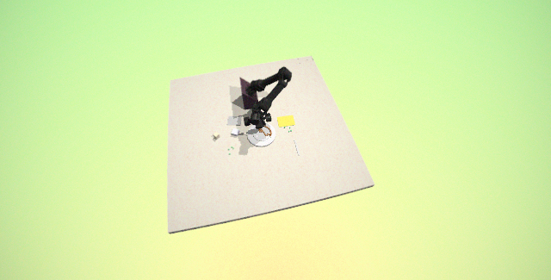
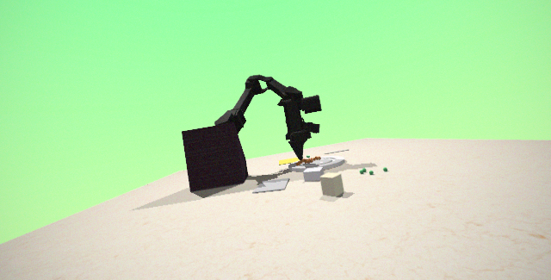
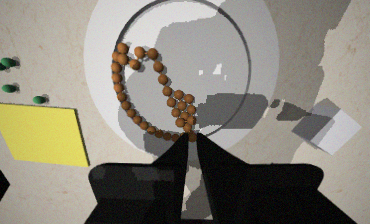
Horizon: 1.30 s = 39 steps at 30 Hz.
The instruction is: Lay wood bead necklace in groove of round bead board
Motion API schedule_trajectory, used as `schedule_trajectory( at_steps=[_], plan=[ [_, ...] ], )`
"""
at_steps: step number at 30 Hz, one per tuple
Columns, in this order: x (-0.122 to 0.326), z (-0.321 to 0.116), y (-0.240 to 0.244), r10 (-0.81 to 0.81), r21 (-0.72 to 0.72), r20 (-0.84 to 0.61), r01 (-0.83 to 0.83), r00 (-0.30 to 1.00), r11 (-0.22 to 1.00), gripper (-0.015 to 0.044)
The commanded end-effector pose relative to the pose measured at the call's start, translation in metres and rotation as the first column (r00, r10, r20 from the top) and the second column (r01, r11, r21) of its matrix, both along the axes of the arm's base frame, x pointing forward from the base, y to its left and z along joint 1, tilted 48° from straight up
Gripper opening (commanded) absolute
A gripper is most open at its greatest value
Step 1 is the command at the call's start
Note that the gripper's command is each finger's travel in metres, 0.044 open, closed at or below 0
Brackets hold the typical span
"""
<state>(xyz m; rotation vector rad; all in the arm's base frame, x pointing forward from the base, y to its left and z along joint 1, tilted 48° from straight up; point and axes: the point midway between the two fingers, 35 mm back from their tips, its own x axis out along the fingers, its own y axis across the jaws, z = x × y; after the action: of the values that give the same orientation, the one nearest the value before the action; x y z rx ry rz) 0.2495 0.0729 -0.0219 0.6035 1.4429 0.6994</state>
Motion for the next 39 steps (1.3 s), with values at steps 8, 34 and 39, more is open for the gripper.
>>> schedule_trajectory(
  at_steps=[8,34,39],
  plan=[
    [-0.005,-0.01,-0.008,0.0,-0.003,-0.002,0.0,1.0,1.0,0.0],
    [-0.003,-0.018,0.0,-0.002,-0.007,0.005,0.002,1.0,1.0,0.0315],
    [-0.005,-0.011,-0.008,-0.001,-0.004,-0.001,0.001,1.0,1.0,0.044]
  ],
)
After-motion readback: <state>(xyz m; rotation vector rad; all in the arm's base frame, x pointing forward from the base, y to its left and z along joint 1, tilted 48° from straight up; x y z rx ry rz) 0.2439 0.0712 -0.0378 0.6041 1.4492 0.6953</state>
